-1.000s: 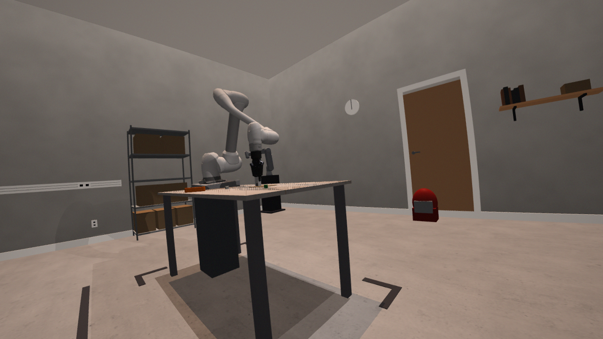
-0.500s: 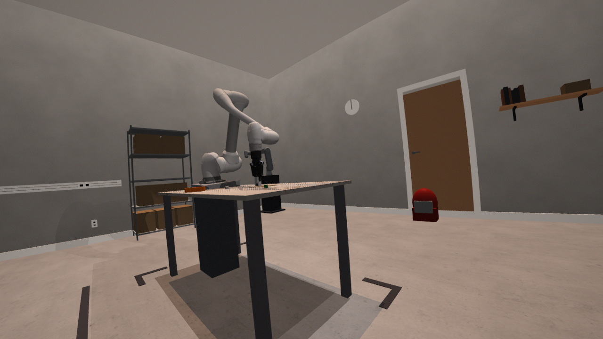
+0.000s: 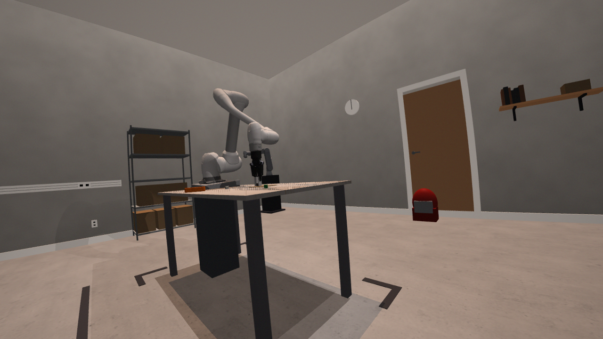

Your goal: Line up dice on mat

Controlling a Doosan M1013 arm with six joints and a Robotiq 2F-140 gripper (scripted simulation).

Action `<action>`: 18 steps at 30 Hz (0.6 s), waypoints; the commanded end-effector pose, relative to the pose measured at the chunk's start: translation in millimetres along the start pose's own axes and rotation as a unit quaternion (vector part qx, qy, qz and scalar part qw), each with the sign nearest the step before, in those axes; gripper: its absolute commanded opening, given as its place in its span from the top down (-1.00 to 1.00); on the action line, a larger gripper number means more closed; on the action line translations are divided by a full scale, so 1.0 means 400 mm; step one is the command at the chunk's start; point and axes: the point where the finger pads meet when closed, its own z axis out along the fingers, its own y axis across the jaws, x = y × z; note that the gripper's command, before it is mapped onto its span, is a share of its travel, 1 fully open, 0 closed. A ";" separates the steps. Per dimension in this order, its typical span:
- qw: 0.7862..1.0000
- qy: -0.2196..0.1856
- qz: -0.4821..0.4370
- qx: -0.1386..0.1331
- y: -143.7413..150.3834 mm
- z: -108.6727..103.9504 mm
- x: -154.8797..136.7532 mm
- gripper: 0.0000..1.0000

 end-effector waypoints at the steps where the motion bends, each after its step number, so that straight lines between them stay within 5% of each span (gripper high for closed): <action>1: 1.000 0.000 0.000 -0.001 0.001 -0.002 0.000 0.42; 11: 1.000 0.000 0.000 -0.001 0.001 -0.036 0.000 0.42; 18: 1.000 0.000 0.000 -0.001 0.001 -0.123 0.000 0.42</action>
